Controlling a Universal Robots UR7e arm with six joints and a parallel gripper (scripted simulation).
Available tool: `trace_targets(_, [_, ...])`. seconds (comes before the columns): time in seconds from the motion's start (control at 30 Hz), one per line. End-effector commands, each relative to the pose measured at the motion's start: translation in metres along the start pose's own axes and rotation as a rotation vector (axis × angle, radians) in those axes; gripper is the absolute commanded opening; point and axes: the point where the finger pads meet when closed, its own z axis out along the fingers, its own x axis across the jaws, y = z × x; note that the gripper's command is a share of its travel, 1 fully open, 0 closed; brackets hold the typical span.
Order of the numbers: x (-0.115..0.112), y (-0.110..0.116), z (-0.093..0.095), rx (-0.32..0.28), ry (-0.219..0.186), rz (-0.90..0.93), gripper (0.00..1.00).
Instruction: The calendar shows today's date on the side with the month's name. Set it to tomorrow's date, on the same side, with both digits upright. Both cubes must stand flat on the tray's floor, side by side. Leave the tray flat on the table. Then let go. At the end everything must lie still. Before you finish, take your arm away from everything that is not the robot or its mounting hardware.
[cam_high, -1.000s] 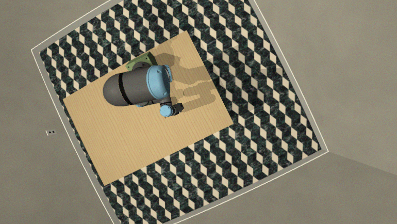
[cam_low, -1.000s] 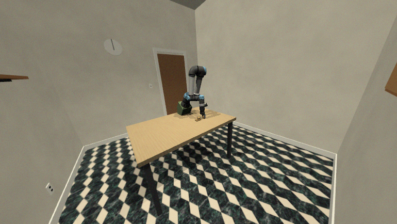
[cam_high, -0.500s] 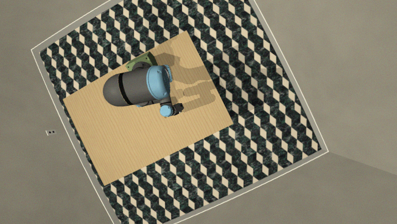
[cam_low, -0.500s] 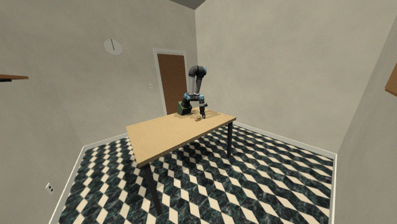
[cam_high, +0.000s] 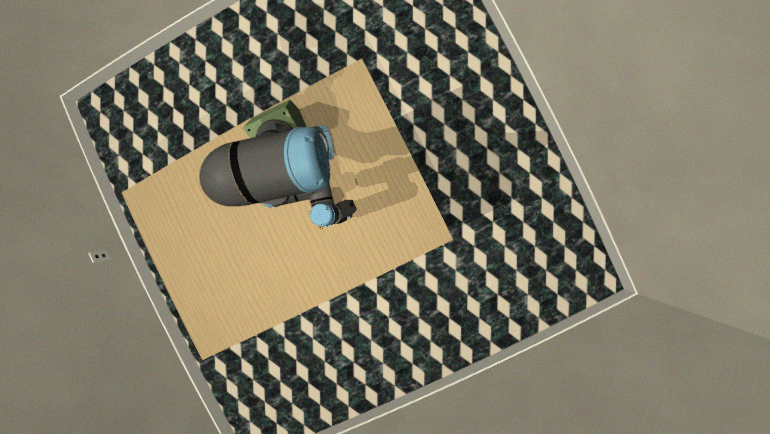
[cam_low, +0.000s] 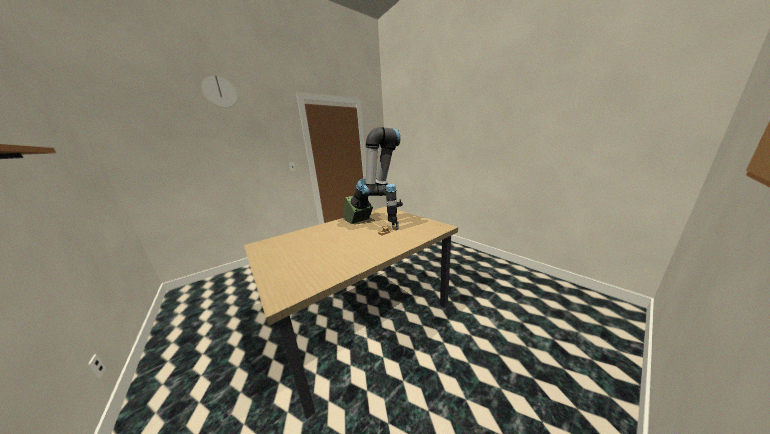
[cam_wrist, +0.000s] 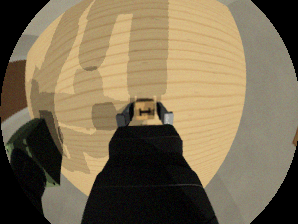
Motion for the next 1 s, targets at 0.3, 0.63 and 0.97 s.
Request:
trace_targets(0.3, [0.0003, -0.0001, -0.0002, 0.000, 0.001, 0.000, 0.60])
trace_targets(0.63, [0.0003, -0.0001, -0.0002, 0.000, 0.001, 0.000, 0.60])
trace_targets(0.97, [0.0003, -0.0001, -0.0002, 0.000, 0.001, 0.000, 0.60])
